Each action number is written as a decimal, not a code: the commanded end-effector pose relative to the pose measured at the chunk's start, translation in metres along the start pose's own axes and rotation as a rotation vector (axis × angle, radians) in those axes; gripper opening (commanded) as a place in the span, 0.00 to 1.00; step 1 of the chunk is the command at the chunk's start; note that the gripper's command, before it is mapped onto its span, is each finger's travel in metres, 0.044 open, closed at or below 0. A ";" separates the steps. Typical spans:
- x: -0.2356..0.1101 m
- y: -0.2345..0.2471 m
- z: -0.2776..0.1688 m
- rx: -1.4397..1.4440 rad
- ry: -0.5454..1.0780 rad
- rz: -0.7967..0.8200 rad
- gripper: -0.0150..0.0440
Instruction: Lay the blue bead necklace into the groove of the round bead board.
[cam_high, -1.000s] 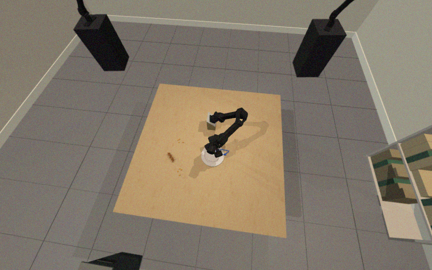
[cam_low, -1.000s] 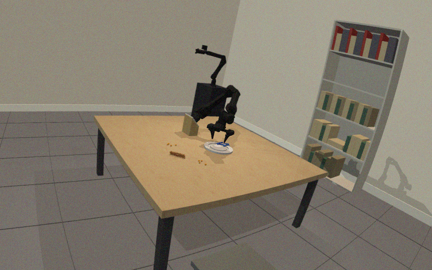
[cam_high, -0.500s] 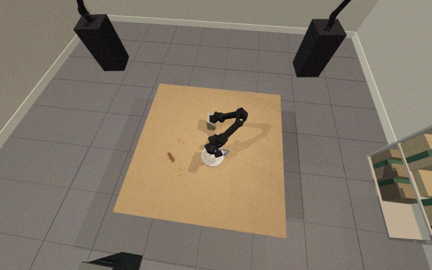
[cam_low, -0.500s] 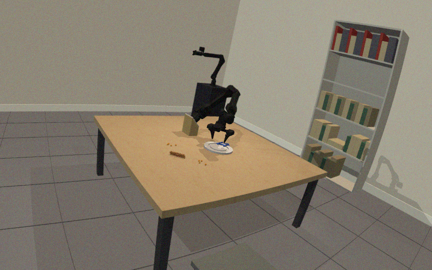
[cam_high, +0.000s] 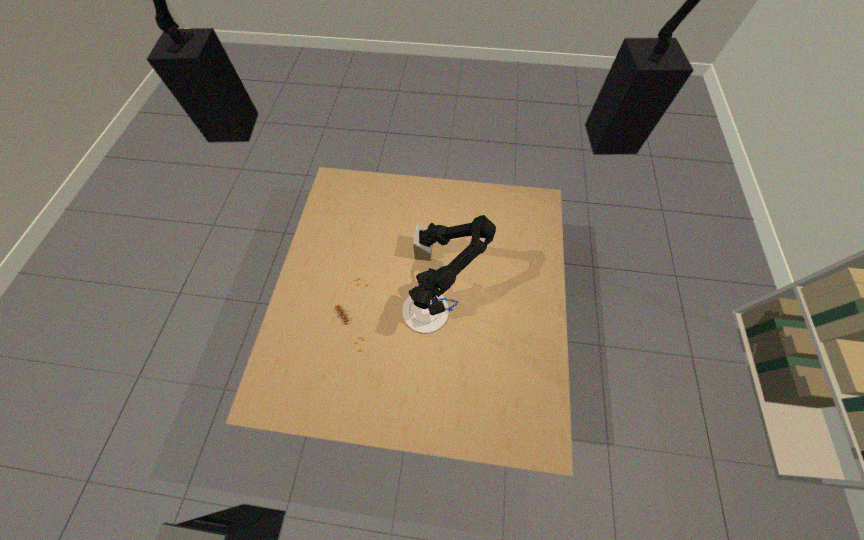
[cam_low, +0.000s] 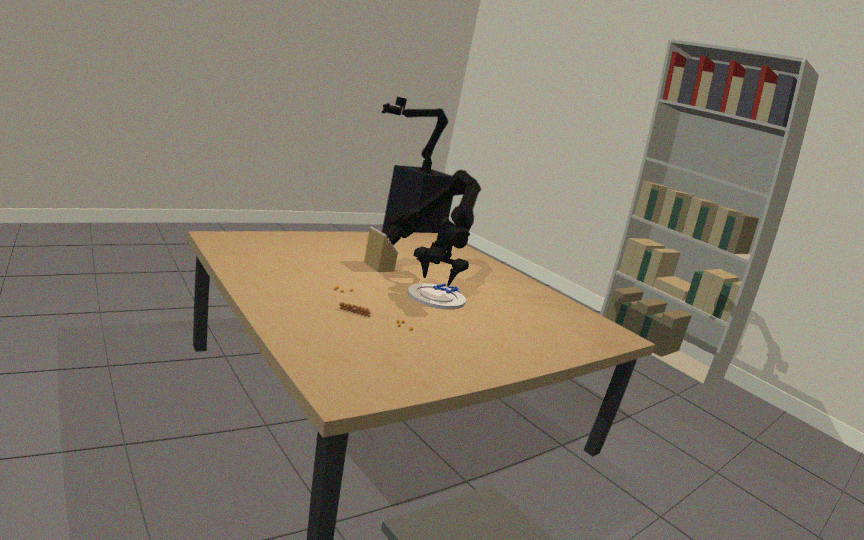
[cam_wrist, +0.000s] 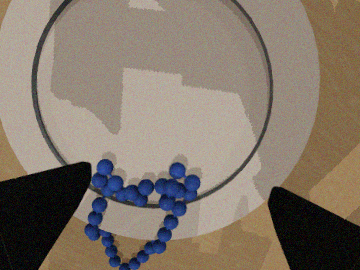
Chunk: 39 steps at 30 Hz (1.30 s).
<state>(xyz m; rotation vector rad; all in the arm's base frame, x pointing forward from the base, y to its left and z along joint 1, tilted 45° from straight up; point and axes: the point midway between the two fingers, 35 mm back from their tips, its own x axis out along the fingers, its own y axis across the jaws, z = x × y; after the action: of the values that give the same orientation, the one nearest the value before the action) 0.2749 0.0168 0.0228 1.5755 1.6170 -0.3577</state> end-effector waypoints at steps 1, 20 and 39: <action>0.000 0.000 0.000 -0.003 -0.002 -0.002 1.00; -0.013 0.053 -0.049 0.270 0.000 0.001 0.47; 0.001 0.055 -0.049 0.266 -0.003 0.006 0.46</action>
<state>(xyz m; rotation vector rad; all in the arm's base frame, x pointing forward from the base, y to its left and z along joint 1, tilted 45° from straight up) 0.3090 0.0583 0.0736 1.7735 1.6100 -0.5877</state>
